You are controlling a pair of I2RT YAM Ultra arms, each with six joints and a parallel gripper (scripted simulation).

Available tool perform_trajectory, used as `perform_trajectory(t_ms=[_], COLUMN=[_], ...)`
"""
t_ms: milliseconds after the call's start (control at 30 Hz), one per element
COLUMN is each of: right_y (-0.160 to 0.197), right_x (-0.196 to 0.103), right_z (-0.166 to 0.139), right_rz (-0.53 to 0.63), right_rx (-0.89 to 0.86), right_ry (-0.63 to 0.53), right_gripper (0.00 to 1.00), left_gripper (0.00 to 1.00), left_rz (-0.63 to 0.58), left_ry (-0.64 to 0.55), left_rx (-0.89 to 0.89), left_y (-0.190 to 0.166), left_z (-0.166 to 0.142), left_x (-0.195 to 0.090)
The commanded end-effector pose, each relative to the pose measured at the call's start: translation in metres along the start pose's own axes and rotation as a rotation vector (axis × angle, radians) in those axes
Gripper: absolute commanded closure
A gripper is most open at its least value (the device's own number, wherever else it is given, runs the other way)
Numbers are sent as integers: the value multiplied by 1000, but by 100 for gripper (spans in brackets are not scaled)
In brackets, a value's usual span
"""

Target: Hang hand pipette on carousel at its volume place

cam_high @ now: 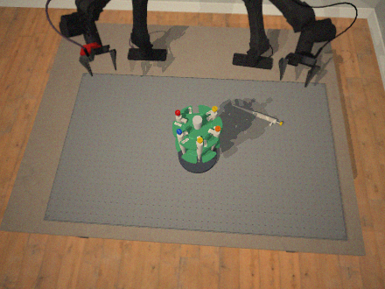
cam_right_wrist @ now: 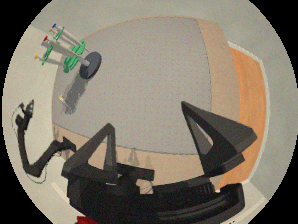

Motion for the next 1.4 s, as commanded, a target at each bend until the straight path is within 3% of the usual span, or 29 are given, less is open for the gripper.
perform_trajectory(t_ms=[0,100,367,400,667,833,1133,1167,1367], right_y=[-2,-2,-2,-2,-2,-2,-2,-2,-2], right_x=[-6,-6,-6,-6,-6,-6,-6,-6,-6], right_z=[9,9,9,9,9,9,9,9,9], right_rz=[-11,-11,-11,-11,-11,-11,-11,-11,-11], right_rx=[-25,-25,-25,-25,-25,-25,-25,-25,-25], right_ry=[-37,-37,-37,-37,-37,-37,-37,-37,-37], right_gripper=[0,0,0,0,0,0,0,0,0], left_gripper=[0,0,0,51,51,51,51,51,51], left_rz=[-45,-61,-56,-71,-48,-47,-43,-53,-76], left_ry=[235,322,321,332,178,132,110,117,59], left_rx=[139,187,184,128,-113,-210,-195,-244,-381], left_y=[-4,-4,-4,-12,-61,-70,-70,-76,-100], left_z=[-9,-9,-10,-19,-27,-29,-18,-31,-37], left_x=[2,2,0,7,34,40,37,44,59])
Point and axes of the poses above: on each arm, the point where the finger pads meet when closed, its own x axis out along the fingers, its own y axis across the jaws, z = x × y, the point moved 1 cm from there along -x, back along the fingers, and after that the axes turned 1 degree about x, right-handed, at the moved point
